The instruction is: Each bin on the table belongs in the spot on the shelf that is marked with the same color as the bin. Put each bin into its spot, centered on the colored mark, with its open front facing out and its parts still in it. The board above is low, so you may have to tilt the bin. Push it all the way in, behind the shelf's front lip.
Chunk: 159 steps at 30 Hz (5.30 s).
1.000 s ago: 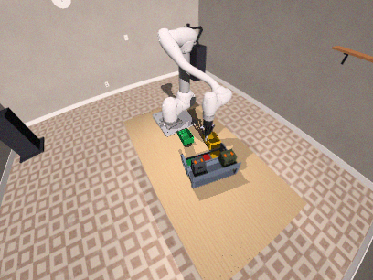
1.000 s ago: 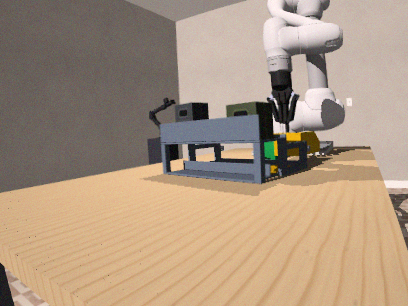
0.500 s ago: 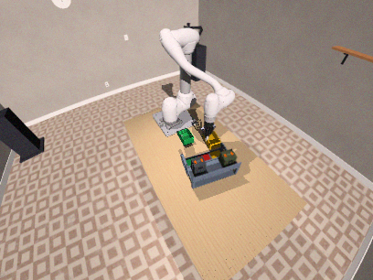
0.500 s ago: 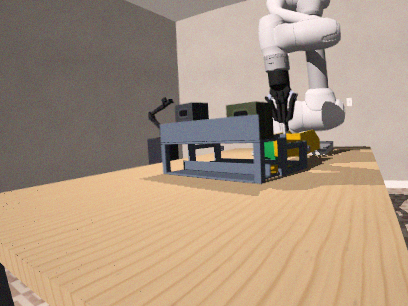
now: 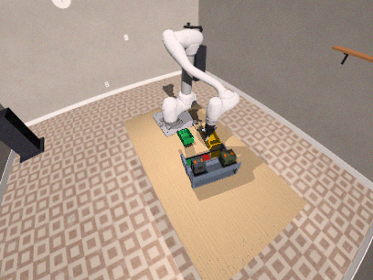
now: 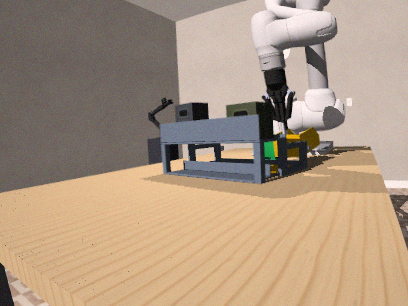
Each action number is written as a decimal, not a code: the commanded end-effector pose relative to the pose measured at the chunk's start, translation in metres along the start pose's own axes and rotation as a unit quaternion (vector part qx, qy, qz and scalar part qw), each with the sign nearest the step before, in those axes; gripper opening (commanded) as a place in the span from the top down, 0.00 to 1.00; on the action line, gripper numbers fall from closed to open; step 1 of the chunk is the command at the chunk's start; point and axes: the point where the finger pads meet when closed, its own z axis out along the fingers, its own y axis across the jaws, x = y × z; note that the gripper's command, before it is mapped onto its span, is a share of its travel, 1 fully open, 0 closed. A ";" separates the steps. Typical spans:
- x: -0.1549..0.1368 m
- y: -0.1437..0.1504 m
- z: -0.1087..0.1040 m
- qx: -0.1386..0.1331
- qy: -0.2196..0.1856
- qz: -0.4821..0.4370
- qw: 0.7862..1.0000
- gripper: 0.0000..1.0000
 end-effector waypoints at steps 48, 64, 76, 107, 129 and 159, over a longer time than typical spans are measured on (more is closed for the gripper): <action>0.000 -0.001 -0.007 0.000 0.062 0.000 0.998 0.90; 0.001 -0.001 -0.007 0.000 0.063 0.000 0.998 0.90; 0.000 -0.001 -0.008 0.000 0.063 0.000 0.998 0.90; -0.012 -0.001 -0.010 0.001 0.063 0.000 0.998 0.90; -0.032 -0.002 -0.013 0.001 0.063 0.000 0.998 0.90; -0.063 -0.002 -0.018 0.001 0.063 0.000 0.998 0.90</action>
